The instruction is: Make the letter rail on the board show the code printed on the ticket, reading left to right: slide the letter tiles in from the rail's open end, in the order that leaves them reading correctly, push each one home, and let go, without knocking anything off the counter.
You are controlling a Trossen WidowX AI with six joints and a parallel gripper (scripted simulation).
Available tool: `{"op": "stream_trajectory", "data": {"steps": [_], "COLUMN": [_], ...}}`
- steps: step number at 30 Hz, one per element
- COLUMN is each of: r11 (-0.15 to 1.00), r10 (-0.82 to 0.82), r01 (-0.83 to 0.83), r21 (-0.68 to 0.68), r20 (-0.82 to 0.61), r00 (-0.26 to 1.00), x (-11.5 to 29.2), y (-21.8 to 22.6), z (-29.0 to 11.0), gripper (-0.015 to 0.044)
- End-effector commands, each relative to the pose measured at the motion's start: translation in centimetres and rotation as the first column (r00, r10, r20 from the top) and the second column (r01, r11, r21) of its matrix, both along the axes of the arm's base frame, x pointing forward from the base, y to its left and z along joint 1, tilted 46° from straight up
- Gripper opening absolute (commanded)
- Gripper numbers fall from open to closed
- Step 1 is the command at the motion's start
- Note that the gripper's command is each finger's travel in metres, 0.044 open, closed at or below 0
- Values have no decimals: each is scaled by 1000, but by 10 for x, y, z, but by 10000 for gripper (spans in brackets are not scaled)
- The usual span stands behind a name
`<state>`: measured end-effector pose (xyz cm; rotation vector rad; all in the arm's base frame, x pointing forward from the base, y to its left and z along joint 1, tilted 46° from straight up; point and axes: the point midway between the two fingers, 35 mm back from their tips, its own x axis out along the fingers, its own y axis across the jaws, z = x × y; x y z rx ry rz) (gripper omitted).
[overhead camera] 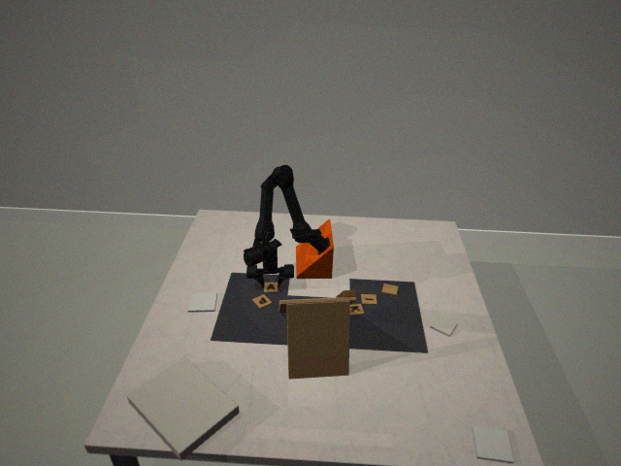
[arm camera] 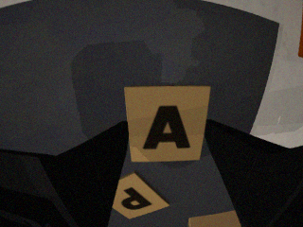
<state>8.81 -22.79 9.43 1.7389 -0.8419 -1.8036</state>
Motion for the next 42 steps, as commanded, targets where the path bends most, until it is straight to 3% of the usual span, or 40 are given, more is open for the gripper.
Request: {"op": "stream_trajectory", "data": {"steps": [1, 10, 42], "r11": [1000, 1000, 1000], "r10": [5, 5, 5], "r01": [-5, -5, -5], "r21": [2, 2, 3], "r20": [-2, -2, -2], "r00": [1000, 1000, 1000], "x": [0, 1, 3], "y": [0, 5, 21], "z": [0, 2, 7], "gripper": [233, 0, 0]}}
